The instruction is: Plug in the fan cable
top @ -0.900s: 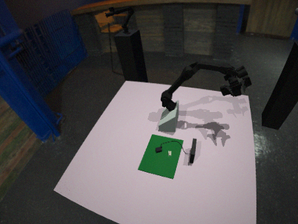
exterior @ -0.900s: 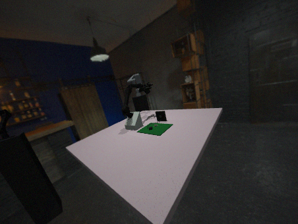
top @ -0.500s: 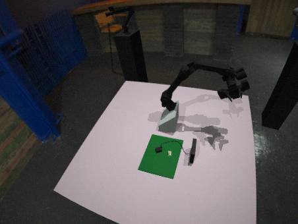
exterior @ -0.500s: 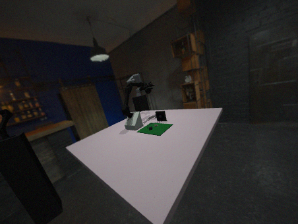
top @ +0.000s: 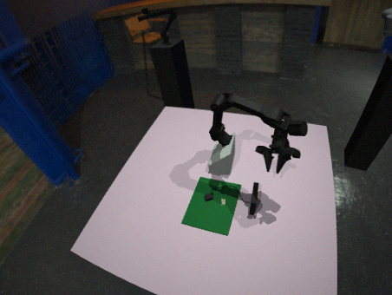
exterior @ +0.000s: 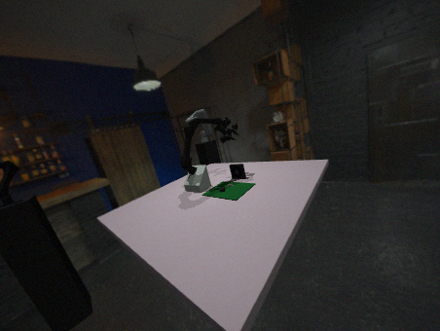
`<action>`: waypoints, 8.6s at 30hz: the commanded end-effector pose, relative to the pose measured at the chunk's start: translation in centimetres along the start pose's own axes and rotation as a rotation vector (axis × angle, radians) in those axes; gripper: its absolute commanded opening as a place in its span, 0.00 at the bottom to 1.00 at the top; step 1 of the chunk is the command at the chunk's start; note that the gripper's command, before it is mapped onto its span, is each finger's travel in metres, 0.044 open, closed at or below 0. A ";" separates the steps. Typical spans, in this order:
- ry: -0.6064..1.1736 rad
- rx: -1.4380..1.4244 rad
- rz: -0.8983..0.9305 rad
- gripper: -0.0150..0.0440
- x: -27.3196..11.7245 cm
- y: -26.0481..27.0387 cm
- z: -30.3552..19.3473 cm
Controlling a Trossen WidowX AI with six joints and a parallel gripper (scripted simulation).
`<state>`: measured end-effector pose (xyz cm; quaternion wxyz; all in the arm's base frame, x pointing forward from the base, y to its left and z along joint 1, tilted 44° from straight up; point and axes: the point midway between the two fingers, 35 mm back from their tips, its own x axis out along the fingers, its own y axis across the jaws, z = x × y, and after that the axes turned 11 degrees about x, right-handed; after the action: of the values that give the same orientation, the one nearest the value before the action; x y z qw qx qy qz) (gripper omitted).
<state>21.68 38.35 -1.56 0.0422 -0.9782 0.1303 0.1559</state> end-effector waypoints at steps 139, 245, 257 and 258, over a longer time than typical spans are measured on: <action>-0.121 0.821 0.939 0.25 14.1 29.9 -11.6; -0.447 2.119 1.062 0.25 17.6 32.6 -6.0; -0.549 2.173 0.961 0.25 17.8 32.8 -6.0; -0.557 2.177 0.951 0.25 17.8 32.8 -6.0</action>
<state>31.08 1.72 -2.92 0.7995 -0.2215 0.5345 0.1615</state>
